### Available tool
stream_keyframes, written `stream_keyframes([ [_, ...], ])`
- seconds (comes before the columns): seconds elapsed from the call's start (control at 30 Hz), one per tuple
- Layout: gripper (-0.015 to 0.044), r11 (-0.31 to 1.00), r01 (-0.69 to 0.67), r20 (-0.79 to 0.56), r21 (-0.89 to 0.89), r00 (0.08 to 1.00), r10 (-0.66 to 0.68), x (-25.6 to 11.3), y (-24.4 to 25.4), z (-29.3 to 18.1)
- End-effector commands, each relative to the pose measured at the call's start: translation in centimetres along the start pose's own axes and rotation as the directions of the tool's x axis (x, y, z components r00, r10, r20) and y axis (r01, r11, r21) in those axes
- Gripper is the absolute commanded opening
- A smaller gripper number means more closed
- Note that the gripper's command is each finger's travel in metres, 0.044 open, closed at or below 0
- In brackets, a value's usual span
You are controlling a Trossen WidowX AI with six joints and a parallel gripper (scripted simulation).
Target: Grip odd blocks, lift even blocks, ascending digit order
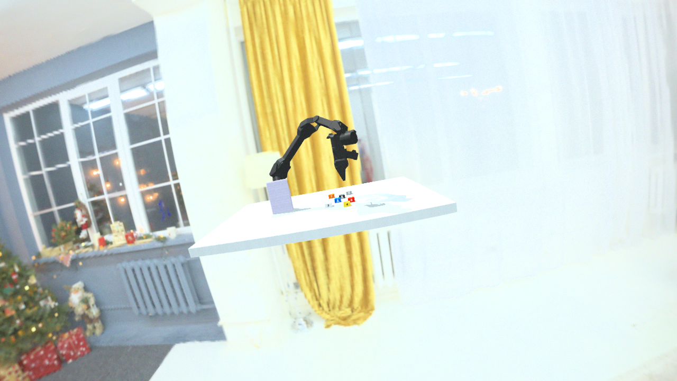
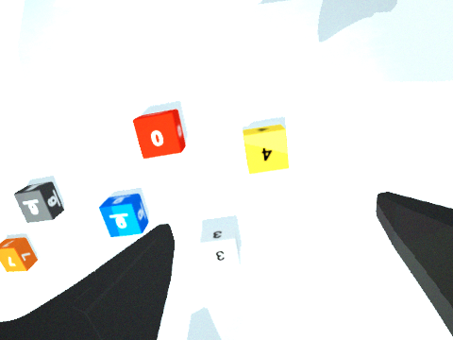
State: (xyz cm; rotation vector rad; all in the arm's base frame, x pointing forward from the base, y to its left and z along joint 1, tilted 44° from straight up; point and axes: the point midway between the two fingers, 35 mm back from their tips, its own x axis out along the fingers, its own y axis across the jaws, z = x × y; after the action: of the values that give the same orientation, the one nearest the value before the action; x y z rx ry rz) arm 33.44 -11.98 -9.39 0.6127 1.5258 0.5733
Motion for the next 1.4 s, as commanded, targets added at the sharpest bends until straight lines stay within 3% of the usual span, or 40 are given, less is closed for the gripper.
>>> stream_keyframes([
  [0.0, 0.0400, 1.000, 0.004, -0.003, -0.003, 1.000, -0.004, 0.0, -0.1, 0.0],
  [0.1, 0.0400, 1.000, 0.004, -0.003, -0.003, 1.000, -0.004, -0.1, 1.2, 0.3],
  [0.27, 0.0400, 1.000, -0.001, -0.004, -0.003, 1.000, 0.001, 0.0, 7.5, 1.0],
  [0.53, 0.0400, 1.000, -0.001, -0.004, -0.003, 1.000, 0.001, 0.4, 7.5, 1.1],
  [0.67, 0.0400, 1.000, -0.003, -0.003, -0.003, 1.000, 0.003, 6.9, 7.5, 1.1],
  [0.73, 0.0400, 1.000, -0.005, -0.004, -0.003, 1.000, 0.005, 8.2, 7.6, 1.0],
  [1.37, 0.0400, 1.000, -0.005, -0.004, -0.003, 1.000, 0.005, 10.3, 7.6, 1.0],
])
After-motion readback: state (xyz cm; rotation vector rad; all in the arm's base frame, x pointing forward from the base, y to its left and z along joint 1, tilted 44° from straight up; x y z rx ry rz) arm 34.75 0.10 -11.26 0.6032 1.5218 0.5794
